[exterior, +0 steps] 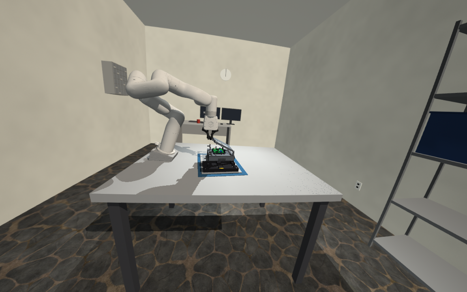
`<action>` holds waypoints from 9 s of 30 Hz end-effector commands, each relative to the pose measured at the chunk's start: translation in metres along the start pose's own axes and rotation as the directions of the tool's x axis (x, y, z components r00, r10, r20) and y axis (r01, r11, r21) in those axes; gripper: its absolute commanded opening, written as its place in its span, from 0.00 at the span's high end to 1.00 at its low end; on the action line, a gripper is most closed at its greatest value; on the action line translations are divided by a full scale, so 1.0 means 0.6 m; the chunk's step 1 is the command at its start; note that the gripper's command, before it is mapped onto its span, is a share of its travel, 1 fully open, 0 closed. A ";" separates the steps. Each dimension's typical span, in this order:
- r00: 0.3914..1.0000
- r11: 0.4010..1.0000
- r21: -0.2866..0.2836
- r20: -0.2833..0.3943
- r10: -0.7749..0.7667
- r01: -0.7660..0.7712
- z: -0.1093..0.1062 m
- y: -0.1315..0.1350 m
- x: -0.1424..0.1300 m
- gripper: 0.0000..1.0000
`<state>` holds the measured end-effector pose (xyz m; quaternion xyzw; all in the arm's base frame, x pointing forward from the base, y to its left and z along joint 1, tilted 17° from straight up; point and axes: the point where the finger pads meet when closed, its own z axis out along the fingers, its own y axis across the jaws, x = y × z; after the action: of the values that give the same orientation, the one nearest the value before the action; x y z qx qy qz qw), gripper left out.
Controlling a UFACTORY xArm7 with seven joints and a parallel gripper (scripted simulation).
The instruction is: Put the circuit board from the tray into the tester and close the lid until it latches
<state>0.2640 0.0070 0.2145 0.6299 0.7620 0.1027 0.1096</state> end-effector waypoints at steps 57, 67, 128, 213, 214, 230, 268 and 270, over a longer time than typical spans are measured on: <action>1.000 1.000 -0.002 0.001 0.001 -0.001 0.111 -0.027 -0.001 1.00; 1.000 1.000 -0.002 0.001 0.001 -0.001 0.117 -0.028 -0.001 1.00; 1.000 1.000 -0.002 0.000 0.001 -0.001 0.131 -0.028 -0.001 1.00; 1.000 1.000 -0.002 0.000 0.001 -0.001 0.120 -0.028 -0.001 0.49; 1.000 1.000 -0.002 0.000 0.001 -0.001 0.117 -0.028 -0.001 0.49; 1.000 1.000 -0.002 0.000 0.001 -0.001 0.059 -0.029 -0.001 0.49; 1.000 1.000 -0.002 0.000 0.001 -0.001 -0.031 -0.029 -0.001 0.00; 1.000 1.000 -0.002 0.000 0.001 -0.001 -0.031 -0.029 -0.001 0.00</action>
<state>0.2419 0.0033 0.2258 0.6299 0.7621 0.1025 0.1095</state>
